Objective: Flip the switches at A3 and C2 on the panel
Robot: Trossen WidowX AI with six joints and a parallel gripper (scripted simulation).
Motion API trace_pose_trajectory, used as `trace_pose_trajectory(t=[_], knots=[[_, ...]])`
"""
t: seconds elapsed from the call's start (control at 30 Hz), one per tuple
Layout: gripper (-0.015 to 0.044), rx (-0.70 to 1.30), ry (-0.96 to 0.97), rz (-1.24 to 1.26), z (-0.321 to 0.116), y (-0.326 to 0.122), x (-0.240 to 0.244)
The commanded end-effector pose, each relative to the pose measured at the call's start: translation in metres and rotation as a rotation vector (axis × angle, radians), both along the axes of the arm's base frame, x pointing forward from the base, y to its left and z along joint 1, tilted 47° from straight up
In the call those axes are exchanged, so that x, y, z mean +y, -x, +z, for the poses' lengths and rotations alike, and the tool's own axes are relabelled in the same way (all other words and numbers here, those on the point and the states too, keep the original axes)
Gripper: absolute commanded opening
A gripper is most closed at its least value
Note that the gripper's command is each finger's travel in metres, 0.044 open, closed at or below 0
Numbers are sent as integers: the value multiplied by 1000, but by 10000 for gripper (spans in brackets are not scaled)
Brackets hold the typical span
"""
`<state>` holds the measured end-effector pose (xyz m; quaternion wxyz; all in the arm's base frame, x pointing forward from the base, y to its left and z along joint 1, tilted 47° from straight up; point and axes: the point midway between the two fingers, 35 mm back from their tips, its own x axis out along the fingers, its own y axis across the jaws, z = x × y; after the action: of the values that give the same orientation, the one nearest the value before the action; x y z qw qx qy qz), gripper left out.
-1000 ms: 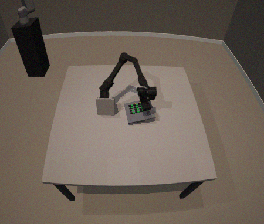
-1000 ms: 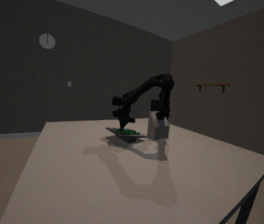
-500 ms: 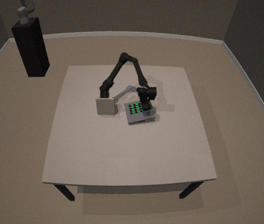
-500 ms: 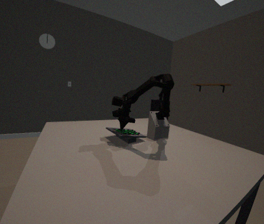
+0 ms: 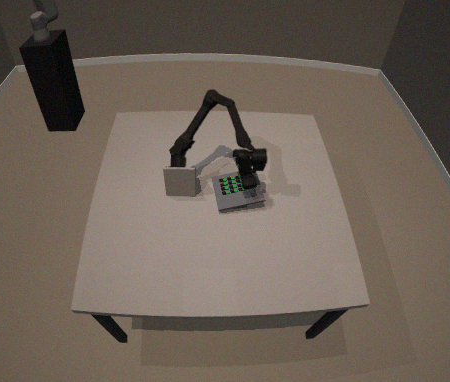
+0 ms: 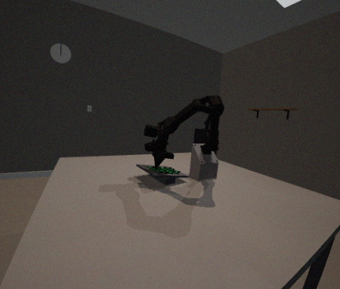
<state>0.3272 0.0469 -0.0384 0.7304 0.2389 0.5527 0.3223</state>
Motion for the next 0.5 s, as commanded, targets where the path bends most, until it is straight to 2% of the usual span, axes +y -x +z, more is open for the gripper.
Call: trace_pose_trajectory(t=[0.0, 0.47], knots=[[0, 2, -3, -3, -1, 0, 1], [0, 2, -4, -3, -2, 0, 2]])
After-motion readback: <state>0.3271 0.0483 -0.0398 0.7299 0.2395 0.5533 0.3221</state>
